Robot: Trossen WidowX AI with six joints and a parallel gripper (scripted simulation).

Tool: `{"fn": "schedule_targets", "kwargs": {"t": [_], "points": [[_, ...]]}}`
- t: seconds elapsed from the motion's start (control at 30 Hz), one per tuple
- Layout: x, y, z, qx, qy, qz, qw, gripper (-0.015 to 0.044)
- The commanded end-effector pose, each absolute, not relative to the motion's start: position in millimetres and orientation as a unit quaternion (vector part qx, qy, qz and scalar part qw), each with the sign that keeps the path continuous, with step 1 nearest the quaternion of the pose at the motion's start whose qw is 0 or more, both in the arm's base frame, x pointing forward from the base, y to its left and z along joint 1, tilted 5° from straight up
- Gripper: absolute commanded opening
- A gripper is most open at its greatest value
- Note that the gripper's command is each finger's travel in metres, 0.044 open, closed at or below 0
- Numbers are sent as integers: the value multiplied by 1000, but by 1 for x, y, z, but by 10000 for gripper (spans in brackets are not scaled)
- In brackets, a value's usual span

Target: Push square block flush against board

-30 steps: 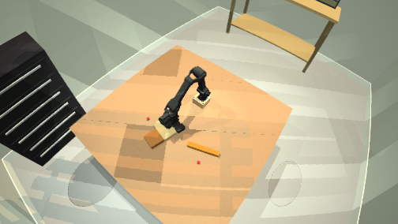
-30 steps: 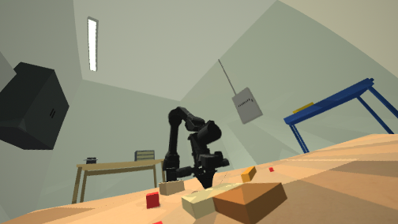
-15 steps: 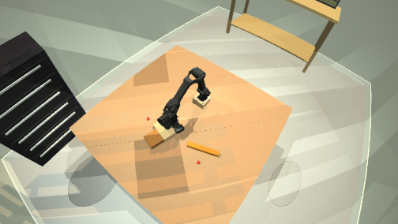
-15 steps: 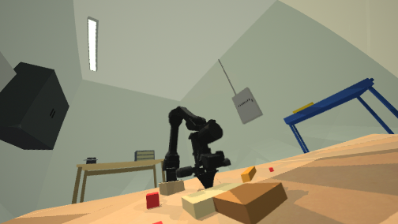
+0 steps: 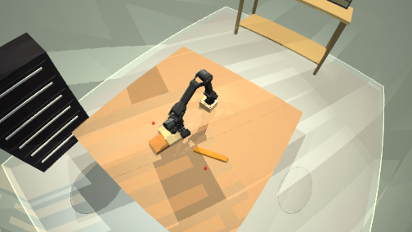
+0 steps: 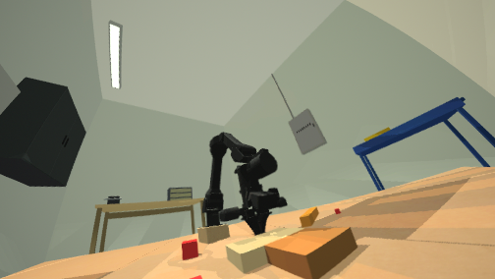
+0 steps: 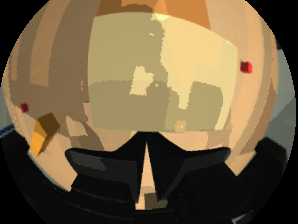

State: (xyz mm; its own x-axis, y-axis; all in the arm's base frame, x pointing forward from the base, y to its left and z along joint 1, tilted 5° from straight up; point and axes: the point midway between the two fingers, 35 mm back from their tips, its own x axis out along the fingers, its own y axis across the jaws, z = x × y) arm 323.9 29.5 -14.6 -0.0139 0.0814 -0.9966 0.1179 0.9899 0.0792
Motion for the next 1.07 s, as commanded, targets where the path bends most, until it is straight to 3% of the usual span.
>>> {"fn": "schedule_targets", "kwargs": {"t": [0.0,1.03], "points": [[326,29,-15,68,709,-13,702,0],[318,30,-15,68,710,-13,701,0]]}}
